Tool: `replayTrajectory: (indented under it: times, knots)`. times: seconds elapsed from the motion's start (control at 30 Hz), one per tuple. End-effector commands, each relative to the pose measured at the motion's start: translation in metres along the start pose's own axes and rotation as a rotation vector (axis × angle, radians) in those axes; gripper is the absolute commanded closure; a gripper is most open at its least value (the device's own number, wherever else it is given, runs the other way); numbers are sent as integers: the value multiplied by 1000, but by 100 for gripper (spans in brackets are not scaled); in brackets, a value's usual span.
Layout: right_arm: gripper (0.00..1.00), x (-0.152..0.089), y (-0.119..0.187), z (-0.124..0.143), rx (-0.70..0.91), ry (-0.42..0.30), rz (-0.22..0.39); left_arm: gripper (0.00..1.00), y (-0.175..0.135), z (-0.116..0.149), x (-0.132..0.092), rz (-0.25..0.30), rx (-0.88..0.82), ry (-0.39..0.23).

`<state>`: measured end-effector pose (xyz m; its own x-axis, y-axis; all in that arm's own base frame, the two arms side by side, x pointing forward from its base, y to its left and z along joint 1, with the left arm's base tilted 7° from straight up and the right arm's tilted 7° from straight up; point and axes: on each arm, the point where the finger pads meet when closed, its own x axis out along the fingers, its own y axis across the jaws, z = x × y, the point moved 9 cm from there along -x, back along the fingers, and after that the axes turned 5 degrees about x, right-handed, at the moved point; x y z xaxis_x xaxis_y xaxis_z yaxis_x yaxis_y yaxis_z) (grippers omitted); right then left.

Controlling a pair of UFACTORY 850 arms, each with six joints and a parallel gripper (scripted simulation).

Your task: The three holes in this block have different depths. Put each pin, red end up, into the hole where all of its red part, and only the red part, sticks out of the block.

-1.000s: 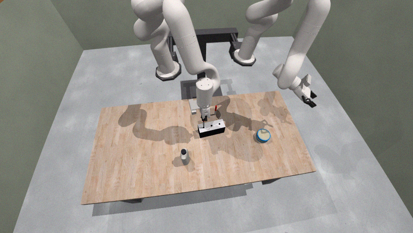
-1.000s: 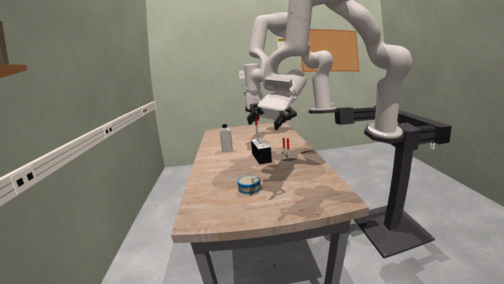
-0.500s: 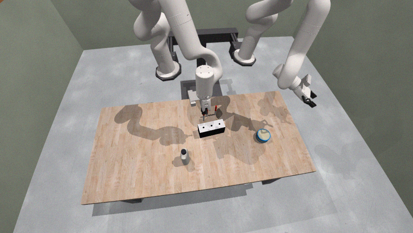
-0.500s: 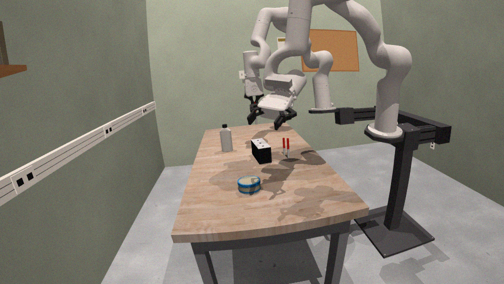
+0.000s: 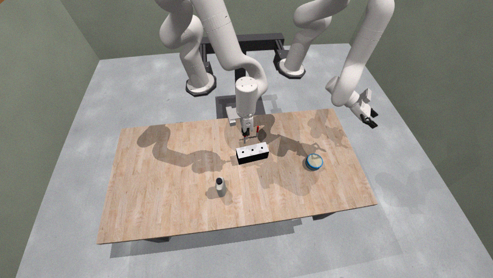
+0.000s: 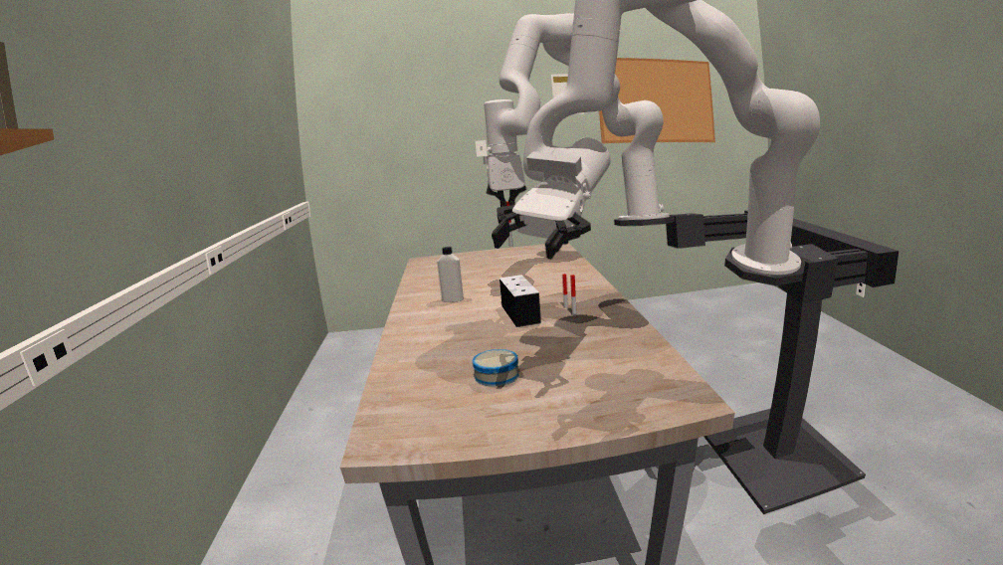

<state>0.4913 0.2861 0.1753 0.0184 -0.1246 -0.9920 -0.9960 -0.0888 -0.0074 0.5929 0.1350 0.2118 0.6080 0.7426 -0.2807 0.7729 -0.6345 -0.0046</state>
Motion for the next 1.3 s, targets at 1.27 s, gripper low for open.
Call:
replayTrajectory:
  times: [1.27]
  knots:
    - [100, 89, 3, 52, -1, -2, -1, 0, 0, -1, 0, 0, -1, 2]
